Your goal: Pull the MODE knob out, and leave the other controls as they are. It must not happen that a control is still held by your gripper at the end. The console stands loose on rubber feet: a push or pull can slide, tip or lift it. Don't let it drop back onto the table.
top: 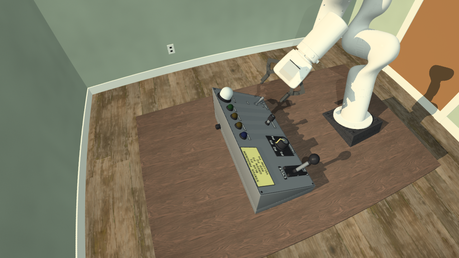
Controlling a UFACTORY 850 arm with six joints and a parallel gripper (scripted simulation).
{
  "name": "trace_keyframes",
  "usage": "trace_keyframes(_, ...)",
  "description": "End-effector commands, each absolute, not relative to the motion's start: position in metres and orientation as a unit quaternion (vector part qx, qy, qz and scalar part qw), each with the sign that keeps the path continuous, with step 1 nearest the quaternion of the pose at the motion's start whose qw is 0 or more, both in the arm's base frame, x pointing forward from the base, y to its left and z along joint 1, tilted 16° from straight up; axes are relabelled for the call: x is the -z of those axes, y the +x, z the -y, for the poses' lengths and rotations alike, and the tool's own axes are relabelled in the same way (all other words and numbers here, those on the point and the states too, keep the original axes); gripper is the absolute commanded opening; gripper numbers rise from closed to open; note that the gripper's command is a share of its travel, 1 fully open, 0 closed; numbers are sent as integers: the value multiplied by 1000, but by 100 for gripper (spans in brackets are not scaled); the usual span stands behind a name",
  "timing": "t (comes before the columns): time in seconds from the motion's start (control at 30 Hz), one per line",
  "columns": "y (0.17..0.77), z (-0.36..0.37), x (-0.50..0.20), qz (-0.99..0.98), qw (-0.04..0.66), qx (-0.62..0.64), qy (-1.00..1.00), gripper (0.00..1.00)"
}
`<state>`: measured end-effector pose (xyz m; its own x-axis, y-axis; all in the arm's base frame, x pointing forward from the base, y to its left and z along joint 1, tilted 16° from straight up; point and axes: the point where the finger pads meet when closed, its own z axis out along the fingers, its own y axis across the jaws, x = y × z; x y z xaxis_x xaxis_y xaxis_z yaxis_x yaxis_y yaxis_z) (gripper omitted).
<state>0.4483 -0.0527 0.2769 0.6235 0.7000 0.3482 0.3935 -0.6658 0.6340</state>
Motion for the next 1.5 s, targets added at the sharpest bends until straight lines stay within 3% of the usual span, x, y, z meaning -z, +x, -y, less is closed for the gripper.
trace_keyframes(0.0,435,57,-271,-264,245,-288,887,100)
trace_keyframes(0.43,378,64,-241,-56,181,-266,945,100)
trace_keyframes(1.37,353,64,-228,39,153,-253,955,100)
trace_keyframes(1.4,353,64,-228,39,153,-253,955,76)
trace_keyframes(1.47,353,64,-228,39,153,-253,955,76)
